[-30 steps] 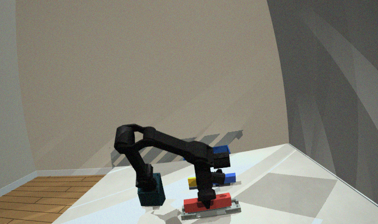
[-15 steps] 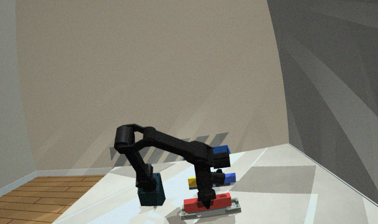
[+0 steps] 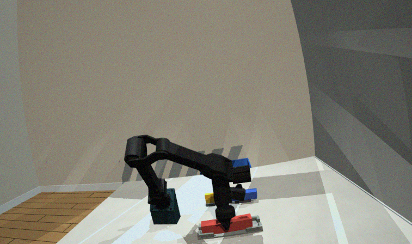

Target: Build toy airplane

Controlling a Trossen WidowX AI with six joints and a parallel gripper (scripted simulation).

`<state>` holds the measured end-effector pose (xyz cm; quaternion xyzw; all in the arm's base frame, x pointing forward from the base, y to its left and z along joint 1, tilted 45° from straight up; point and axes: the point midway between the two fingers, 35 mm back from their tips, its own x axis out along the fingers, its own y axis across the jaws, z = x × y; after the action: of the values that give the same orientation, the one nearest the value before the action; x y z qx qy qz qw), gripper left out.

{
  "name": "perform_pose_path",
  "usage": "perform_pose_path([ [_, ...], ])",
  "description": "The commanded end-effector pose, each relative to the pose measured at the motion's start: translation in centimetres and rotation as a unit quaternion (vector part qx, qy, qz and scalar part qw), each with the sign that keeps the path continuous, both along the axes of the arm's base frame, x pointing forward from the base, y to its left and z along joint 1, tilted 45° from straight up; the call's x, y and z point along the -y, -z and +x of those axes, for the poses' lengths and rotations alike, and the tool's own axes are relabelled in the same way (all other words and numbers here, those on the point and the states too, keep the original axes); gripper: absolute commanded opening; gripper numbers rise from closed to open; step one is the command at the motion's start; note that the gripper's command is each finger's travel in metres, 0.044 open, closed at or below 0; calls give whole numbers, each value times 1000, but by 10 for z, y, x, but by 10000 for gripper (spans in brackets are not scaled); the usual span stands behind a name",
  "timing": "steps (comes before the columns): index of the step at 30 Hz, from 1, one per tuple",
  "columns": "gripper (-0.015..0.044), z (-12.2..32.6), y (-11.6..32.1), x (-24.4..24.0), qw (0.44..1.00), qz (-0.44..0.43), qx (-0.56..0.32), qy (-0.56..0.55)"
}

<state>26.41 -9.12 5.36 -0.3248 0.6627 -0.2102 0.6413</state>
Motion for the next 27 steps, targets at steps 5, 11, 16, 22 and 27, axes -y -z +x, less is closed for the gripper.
perform_pose_path([
  [5,440,3,-47,-50,1000,5,-1,-2],
  [11,440,0,-74,-77,1000,0,-1,-3],
  [16,440,1,-73,-77,1000,0,4,3],
  [22,440,3,-71,-75,995,4,70,70],
  [27,440,4,-70,-76,995,4,70,70],
])
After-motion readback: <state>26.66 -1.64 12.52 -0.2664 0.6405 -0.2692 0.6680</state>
